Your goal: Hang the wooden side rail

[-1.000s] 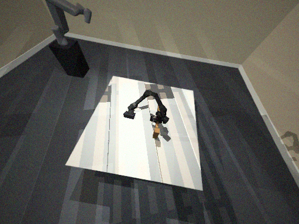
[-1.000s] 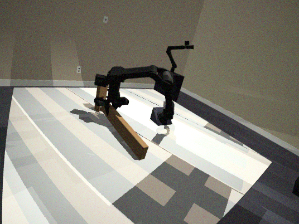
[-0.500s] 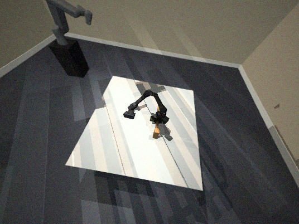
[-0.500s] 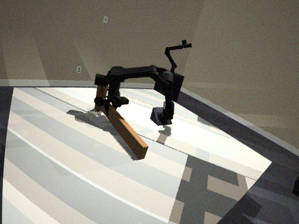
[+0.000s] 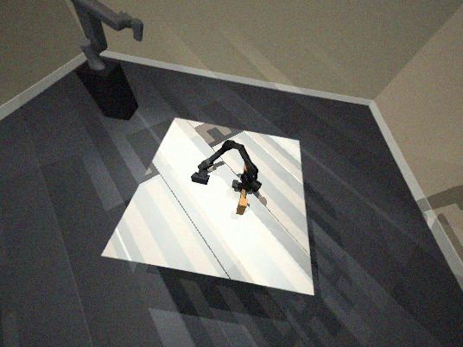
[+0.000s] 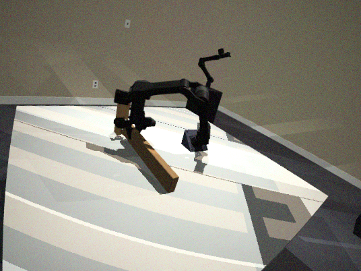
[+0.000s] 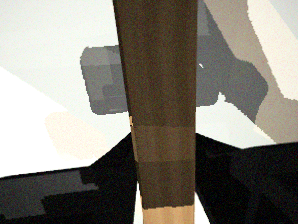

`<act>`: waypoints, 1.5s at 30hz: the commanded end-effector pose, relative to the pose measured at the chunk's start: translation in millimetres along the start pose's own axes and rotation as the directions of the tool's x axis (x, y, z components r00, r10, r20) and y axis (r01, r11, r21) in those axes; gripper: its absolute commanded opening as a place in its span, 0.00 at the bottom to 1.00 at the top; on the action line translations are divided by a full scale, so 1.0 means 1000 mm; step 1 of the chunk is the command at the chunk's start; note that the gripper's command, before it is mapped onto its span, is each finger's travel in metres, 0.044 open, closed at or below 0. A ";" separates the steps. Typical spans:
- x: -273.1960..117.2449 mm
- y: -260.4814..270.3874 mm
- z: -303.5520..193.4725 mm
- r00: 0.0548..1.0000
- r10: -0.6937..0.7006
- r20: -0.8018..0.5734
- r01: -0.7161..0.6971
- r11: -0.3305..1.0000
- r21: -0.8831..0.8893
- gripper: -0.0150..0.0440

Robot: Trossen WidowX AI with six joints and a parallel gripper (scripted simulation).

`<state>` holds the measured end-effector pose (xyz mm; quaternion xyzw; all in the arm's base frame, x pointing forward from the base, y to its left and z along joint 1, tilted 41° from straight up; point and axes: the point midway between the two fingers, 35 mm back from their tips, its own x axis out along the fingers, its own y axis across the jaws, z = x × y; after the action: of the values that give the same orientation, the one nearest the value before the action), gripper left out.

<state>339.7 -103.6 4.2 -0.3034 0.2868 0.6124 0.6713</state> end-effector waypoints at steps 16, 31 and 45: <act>-0.005 -0.001 -0.005 1.000 -0.011 -0.007 0.011 1.000 0.000 0.25; -0.005 -0.001 -0.007 1.000 -0.011 -0.007 0.011 1.000 0.000 0.25; -0.006 -0.001 -0.008 1.000 -0.011 -0.007 0.011 1.000 0.000 0.25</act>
<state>340.7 -107.5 1.8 -0.3046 0.2867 0.6127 0.6706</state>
